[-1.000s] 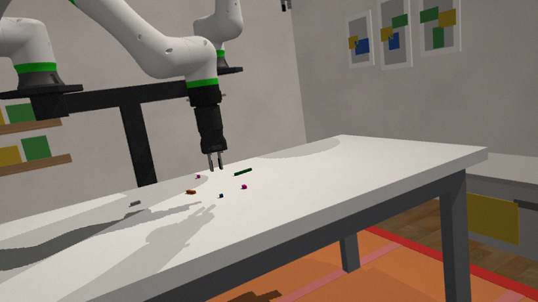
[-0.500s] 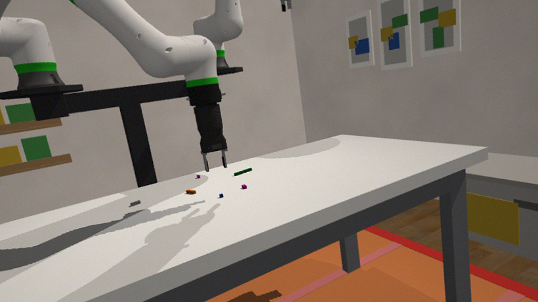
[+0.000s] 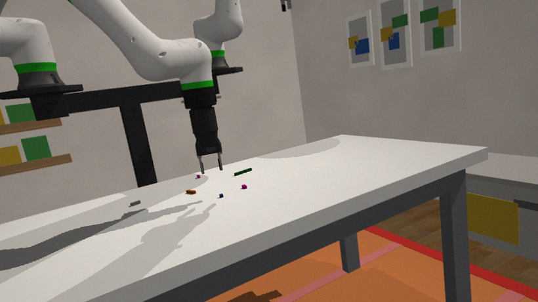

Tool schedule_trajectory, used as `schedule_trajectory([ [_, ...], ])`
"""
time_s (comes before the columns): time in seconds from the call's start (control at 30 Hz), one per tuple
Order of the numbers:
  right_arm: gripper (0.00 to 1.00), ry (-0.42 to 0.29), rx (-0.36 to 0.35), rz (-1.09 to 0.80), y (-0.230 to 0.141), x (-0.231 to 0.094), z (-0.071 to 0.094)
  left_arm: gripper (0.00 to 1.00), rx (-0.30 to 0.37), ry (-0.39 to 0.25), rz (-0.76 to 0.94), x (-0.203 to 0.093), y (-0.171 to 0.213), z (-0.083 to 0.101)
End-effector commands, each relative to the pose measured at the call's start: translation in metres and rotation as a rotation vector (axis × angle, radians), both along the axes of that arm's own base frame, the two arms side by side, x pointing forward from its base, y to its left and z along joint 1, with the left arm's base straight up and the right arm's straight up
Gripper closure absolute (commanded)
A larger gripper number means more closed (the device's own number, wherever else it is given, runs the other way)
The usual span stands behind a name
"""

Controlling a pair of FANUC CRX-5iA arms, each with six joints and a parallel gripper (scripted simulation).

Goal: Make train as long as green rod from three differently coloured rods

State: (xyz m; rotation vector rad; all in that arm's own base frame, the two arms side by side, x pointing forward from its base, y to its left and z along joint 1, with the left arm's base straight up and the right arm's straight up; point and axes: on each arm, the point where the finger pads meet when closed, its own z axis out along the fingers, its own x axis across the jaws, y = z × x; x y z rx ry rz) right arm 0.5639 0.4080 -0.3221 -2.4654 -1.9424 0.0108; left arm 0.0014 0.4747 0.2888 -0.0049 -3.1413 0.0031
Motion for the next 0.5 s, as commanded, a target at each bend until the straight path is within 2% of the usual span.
schedule_trajectory([
  [0.0,0.00,-0.007,0.004,-0.168,-0.027,-0.019,-0.010,0.00,0.002,0.000,0.000,0.000,0.000,0.001],
  [0.47,0.00,-0.005,0.003,-0.479,-0.084,-0.063,-0.024,0.00,0.002,0.000,0.000,0.000,0.000,0.001],
])
